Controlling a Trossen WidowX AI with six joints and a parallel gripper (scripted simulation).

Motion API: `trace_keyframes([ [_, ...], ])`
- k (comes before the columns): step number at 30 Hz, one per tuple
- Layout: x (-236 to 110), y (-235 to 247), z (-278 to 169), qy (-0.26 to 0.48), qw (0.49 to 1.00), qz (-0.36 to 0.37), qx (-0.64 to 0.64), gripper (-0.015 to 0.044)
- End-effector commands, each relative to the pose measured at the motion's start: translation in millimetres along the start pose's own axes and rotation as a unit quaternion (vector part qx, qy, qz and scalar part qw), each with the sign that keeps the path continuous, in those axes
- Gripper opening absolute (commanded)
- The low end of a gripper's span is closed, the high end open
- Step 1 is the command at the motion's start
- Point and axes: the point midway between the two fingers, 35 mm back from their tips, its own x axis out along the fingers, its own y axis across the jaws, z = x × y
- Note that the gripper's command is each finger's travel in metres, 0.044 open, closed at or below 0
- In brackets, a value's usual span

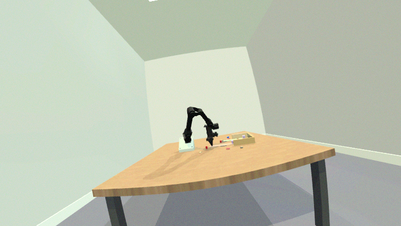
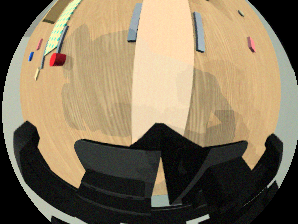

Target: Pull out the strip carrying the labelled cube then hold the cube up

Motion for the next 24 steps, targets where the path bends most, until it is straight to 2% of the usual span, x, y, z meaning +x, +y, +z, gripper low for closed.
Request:
trace_keyframes([
  [1,4,0,-15,0.014,1.000,0.000,-0.006,0.0000],
  [24,3,0,-47,0.015,1.000,0.000,-0.006,0.0000],
])
